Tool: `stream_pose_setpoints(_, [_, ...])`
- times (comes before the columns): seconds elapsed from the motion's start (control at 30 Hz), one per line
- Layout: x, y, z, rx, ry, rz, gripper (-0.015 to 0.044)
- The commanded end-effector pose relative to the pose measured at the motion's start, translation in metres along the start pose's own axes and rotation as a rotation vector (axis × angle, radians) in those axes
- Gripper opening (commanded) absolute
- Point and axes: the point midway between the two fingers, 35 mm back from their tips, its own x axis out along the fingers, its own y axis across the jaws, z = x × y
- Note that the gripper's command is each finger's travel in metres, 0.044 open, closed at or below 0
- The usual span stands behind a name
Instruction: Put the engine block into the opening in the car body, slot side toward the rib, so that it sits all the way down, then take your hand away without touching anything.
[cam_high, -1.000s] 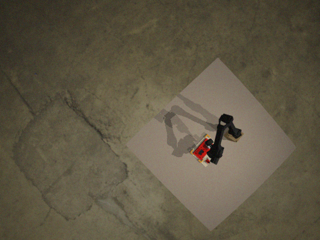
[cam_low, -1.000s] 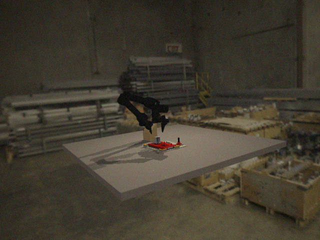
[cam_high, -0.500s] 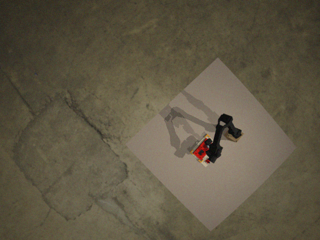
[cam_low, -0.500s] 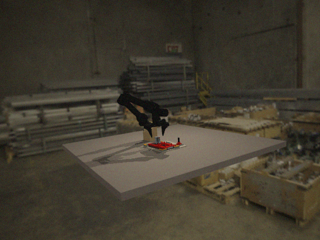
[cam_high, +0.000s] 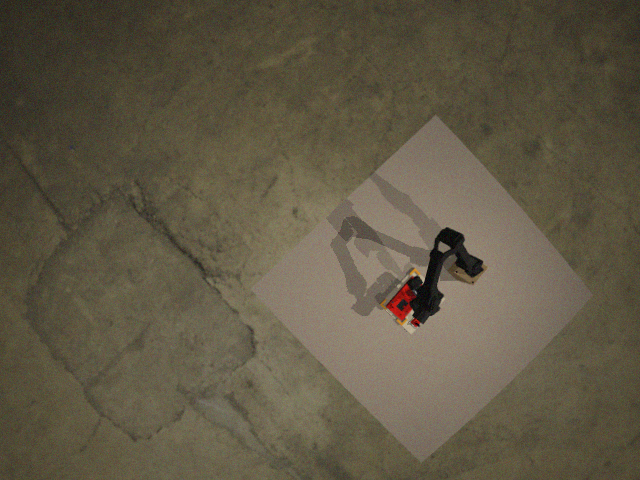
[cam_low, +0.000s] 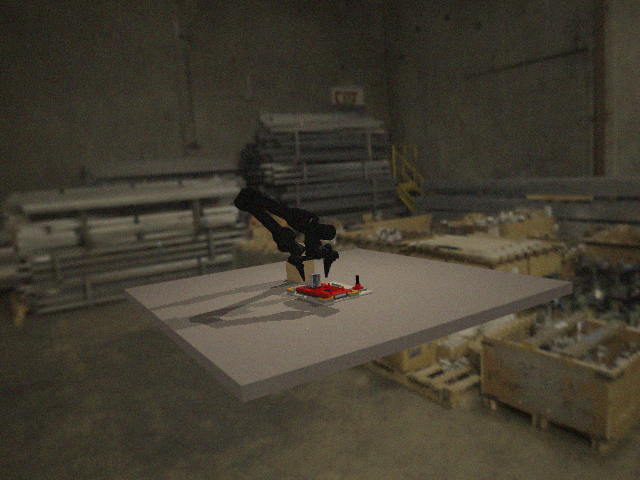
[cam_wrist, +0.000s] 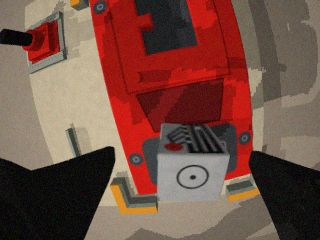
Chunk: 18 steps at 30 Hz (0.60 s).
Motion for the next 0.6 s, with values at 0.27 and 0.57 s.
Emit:
stream_pose_setpoints(0.27, [0.0152, -0.0012, -0.0013, -0.007, -0.003, -0.007, 0.044])
stream_pose_setpoints(0.57, [0.0152, -0.0012, -0.0013, -0.007, -0.003, -0.007, 0.0204])
